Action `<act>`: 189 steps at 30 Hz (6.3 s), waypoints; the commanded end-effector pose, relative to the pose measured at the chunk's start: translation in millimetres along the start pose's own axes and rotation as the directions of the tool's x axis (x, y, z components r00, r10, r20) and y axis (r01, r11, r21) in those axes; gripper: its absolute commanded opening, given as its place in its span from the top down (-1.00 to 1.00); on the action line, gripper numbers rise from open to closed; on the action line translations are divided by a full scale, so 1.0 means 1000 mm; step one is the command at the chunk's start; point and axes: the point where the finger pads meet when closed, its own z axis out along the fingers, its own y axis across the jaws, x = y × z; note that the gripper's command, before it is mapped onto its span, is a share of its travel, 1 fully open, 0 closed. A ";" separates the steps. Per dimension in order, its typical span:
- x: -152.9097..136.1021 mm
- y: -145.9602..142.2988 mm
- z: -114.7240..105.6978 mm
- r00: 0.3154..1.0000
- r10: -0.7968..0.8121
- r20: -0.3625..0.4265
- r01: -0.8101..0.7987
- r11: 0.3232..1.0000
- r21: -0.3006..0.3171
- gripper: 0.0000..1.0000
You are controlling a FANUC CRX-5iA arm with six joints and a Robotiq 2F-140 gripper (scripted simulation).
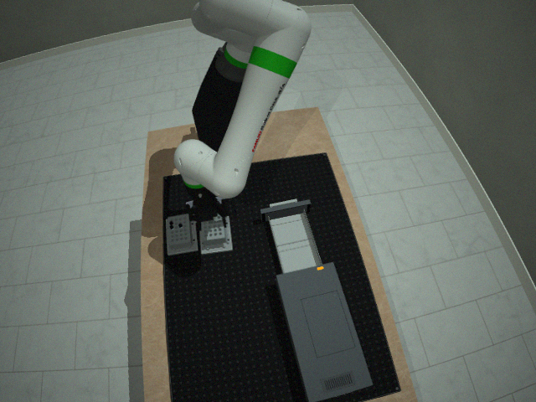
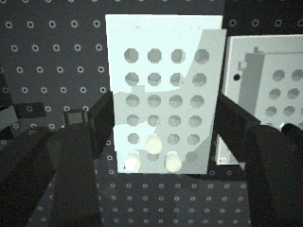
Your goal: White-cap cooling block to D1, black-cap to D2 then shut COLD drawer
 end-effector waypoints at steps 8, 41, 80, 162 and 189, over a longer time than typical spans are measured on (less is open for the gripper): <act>0.001 0.000 -0.002 1.000 0.000 -0.002 0.000 1.000 -0.001 0.80; 0.001 0.000 0.001 1.000 -0.001 -0.002 0.001 1.000 -0.001 0.80; 0.001 0.000 0.006 1.000 -0.001 -0.002 0.001 1.000 -0.001 0.80; 0.001 0.000 0.018 1.000 0.000 -0.002 0.000 1.000 -0.001 0.80; 0.001 0.000 0.022 1.000 0.000 -0.002 0.000 1.000 -0.001 0.80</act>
